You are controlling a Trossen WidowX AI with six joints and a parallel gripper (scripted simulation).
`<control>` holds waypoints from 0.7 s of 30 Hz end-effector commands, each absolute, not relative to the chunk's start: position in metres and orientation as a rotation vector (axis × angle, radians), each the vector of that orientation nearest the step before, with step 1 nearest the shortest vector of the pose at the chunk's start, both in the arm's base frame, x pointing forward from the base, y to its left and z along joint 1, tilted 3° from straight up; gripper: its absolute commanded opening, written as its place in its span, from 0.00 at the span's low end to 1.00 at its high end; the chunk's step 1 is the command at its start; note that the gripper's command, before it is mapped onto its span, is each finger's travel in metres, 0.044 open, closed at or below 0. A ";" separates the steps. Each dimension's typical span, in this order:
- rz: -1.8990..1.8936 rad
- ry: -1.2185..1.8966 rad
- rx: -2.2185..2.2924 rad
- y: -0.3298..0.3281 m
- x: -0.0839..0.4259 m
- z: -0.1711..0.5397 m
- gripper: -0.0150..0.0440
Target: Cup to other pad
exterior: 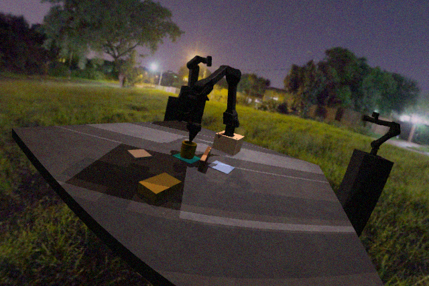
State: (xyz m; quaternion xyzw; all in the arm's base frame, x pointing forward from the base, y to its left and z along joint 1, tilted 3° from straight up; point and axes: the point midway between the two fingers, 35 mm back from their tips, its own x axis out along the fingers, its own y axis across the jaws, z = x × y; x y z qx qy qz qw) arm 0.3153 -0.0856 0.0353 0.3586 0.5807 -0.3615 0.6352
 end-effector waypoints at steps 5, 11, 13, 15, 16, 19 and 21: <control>-0.821 1.329 0.820 -0.085 0.314 0.051 0.50; -0.826 1.327 0.820 -0.085 0.314 0.047 0.68; -0.826 1.327 0.820 -0.085 0.314 0.047 0.77; -0.826 1.327 0.820 -0.085 0.314 0.047 0.86; -0.826 1.327 0.820 -0.085 0.314 0.048 0.90; -0.826 1.327 0.820 -0.085 0.314 0.054 1.00; -0.825 1.327 0.820 -0.085 0.314 0.062 1.00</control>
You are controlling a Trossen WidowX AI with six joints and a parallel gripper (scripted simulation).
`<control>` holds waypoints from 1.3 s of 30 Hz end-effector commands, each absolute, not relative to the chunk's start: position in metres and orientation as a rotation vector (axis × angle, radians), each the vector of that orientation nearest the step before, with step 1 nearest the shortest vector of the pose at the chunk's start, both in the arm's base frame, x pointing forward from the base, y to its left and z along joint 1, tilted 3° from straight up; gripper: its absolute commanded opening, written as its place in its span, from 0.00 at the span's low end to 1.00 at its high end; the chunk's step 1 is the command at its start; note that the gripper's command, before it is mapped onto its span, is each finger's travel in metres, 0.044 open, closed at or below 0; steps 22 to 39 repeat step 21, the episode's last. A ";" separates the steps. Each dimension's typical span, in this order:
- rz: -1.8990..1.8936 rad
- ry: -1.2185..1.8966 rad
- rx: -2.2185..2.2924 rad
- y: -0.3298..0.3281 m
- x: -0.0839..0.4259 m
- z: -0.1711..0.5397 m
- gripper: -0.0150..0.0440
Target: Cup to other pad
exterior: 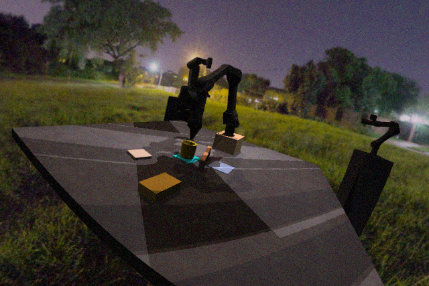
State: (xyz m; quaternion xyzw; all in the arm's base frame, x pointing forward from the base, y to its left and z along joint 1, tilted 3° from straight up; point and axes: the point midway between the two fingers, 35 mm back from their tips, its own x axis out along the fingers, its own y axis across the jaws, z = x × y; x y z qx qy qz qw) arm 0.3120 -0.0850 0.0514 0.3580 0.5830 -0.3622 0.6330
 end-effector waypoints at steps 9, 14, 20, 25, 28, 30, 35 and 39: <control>-0.821 1.328 0.820 -0.084 0.311 0.103 1.00; -0.820 1.329 0.820 -0.084 0.310 0.112 1.00; -0.825 1.322 0.820 -0.085 0.310 0.108 1.00; -0.825 1.322 0.820 -0.085 0.310 0.108 1.00; -0.825 1.322 0.820 -0.085 0.310 0.108 1.00; -0.825 1.322 0.820 -0.085 0.310 0.108 1.00; -0.825 1.322 0.820 -0.085 0.310 0.108 1.00; -0.825 1.322 0.820 -0.085 0.310 0.108 1.00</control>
